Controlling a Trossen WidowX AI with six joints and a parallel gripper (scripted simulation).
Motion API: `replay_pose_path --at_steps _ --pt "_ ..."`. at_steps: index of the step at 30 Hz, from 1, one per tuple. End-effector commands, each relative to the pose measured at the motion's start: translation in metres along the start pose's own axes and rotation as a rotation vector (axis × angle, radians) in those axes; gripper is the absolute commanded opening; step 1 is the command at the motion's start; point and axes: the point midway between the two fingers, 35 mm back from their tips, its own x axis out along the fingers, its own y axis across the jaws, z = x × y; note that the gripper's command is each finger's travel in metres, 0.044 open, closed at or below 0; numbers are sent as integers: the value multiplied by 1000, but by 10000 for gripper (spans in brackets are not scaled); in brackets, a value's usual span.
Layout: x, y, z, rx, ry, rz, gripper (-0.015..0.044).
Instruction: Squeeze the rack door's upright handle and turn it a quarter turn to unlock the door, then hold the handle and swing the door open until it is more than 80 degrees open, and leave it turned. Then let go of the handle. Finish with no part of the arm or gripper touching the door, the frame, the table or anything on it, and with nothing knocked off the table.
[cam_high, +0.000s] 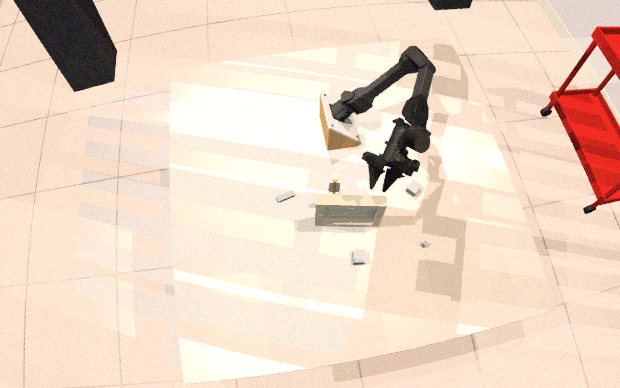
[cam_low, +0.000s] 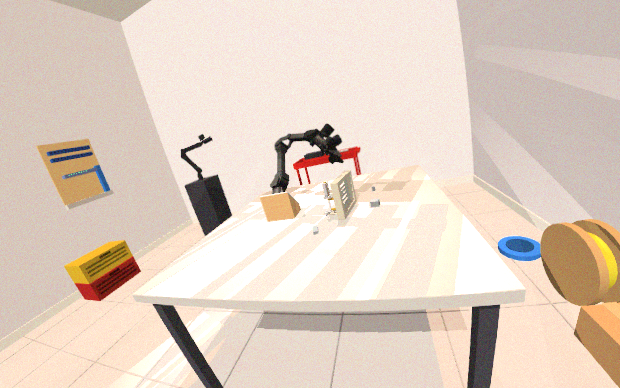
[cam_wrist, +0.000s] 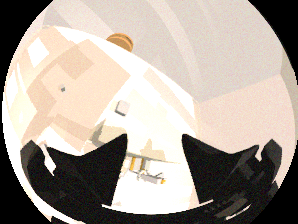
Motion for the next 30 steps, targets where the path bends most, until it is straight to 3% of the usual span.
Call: replay_pose_path --at_steps 1,30 --pt "10 -11 -12 23 88 33 281" --pt "40 -53 -102 301 593 410 281"
